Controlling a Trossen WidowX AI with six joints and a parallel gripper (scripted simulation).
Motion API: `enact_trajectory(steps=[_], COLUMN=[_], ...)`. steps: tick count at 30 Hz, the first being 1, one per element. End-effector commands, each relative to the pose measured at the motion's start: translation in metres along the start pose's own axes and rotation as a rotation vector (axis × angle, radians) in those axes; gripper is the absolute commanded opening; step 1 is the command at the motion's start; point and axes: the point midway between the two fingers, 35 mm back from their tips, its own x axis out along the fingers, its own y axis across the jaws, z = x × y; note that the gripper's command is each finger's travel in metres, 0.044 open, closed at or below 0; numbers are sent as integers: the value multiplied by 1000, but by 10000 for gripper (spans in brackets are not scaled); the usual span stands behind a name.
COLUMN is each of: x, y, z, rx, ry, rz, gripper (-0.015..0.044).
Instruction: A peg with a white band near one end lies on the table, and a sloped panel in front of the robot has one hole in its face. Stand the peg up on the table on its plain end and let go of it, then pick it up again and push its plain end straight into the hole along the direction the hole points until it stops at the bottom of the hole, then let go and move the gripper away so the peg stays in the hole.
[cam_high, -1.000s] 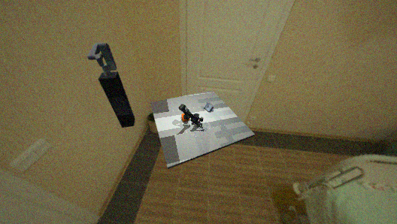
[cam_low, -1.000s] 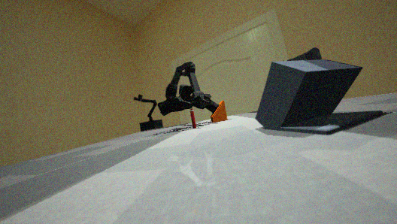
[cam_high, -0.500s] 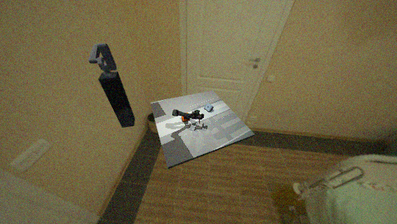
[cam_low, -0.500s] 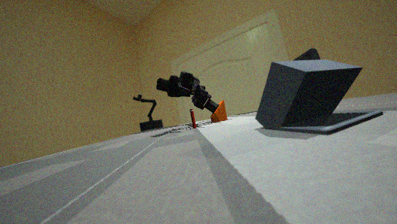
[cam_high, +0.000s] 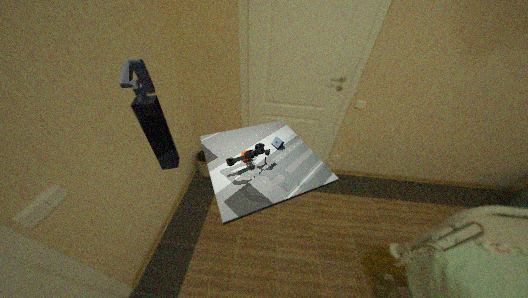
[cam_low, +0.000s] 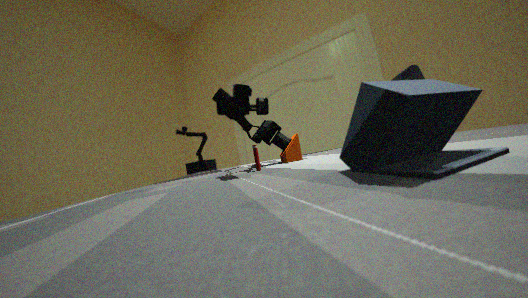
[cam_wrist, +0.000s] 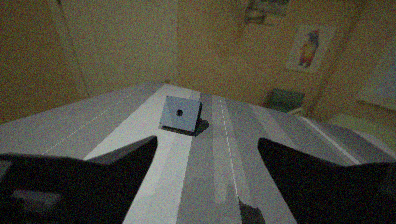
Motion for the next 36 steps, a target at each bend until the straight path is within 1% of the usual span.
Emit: enact_trajectory(steps=[1,7,11,24,36], x=[-13,-13,-7,10,17], y=[-6,-6,-4,7,12], z=[11,11,5,-24,-47], rx=[61,70,113,260,297], ry=[-62,-57,13,392,780], rz=[-53,-50,-10,132,173], gripper=[440,440,440,440,440])
